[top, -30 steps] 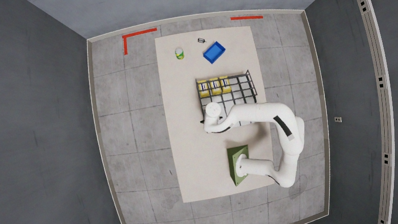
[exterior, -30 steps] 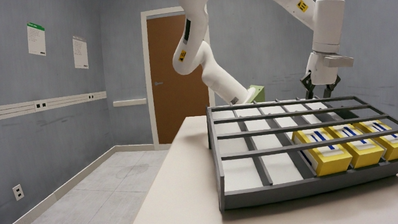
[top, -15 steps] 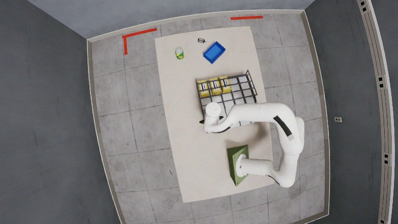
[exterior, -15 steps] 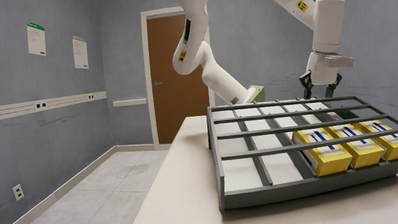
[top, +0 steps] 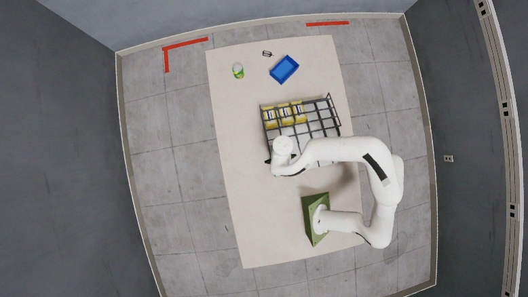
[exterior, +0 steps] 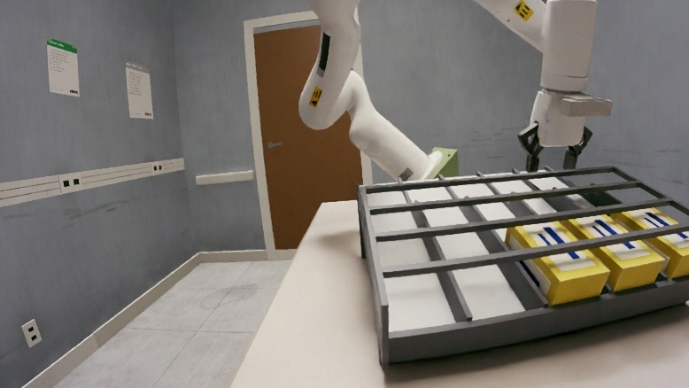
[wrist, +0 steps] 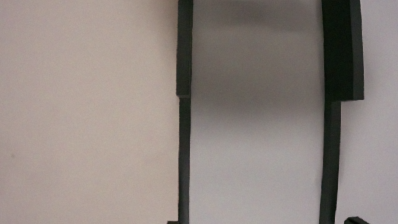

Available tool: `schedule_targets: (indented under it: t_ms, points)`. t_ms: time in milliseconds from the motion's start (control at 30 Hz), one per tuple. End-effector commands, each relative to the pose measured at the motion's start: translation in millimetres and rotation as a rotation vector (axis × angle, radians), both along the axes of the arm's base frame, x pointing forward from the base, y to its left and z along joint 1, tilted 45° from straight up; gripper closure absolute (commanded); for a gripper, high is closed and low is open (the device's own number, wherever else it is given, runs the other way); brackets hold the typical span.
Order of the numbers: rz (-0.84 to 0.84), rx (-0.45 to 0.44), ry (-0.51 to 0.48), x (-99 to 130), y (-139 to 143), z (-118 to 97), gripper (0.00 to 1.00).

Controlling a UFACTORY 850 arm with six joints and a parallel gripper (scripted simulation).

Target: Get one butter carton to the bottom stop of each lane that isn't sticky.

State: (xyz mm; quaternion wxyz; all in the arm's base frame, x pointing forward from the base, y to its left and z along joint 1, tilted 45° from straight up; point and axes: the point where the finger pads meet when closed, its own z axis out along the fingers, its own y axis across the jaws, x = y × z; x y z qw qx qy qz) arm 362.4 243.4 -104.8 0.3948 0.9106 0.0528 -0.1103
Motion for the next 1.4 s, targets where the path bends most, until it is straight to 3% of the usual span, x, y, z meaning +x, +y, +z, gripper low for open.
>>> schedule_targets:
  t_ms: [0, 300, 333, 867, 900, 1000, 1067, 1367]
  points:
    - [0.001, 0.001, -0.001, 0.5, 1.0, 0.4, 0.0]
    - [0.001, 0.001, -0.001, 0.5, 1.0, 0.4, 0.0]
    - [0.001, 0.001, -0.001, 4.6, 21.1, 19.5, 0.0]
    - [0.001, 0.001, -0.001, 4.6, 21.1, 19.5, 0.0]
    - [0.198, 0.052, -0.192, 0.5, 69.1, 66.3, 0.0]
    - [0.209, 0.055, -0.203, -1.3, 74.0, 71.5, 0.0]
    - [0.209, 0.055, -0.203, -8.0, 91.1, 89.3, 0.0]
    - [0.209, 0.055, -0.203, -8.0, 91.1, 89.3, 0.0]
